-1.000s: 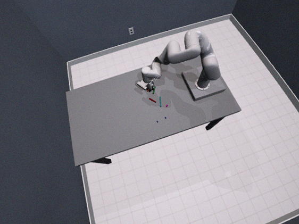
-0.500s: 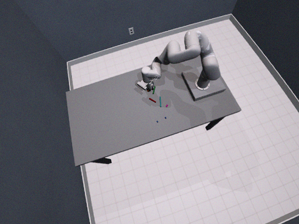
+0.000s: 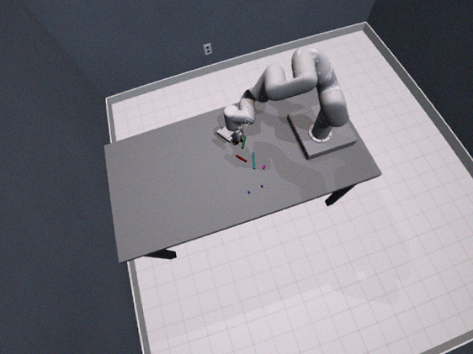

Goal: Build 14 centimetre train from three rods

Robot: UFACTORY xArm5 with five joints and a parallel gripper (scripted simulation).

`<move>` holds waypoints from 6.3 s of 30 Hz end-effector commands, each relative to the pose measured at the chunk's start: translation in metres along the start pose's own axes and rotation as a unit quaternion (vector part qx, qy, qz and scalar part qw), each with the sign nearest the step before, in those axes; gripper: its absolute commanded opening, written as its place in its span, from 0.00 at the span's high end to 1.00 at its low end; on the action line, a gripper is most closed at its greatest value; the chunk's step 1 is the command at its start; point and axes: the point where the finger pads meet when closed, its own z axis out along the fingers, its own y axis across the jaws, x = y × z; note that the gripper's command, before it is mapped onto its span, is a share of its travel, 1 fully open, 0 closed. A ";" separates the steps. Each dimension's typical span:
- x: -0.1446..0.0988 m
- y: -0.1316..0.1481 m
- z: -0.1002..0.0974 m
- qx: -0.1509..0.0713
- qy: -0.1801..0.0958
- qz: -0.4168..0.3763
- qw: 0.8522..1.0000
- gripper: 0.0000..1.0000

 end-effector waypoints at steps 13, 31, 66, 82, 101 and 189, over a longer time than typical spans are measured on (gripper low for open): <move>0.001 0.001 -0.005 -0.001 0.001 0.000 1.000 0.96; 0.002 0.000 -0.097 -0.001 0.001 0.000 1.000 0.96; 0.056 -0.207 -0.099 -0.001 -0.002 -0.099 0.995 0.96; 0.054 -0.239 -0.098 -0.001 -0.003 -0.115 0.993 0.96; 0.053 -0.238 -0.058 -0.001 -0.003 -0.115 0.993 0.96; 0.053 -0.238 -0.010 -0.001 -0.003 -0.115 0.993 0.96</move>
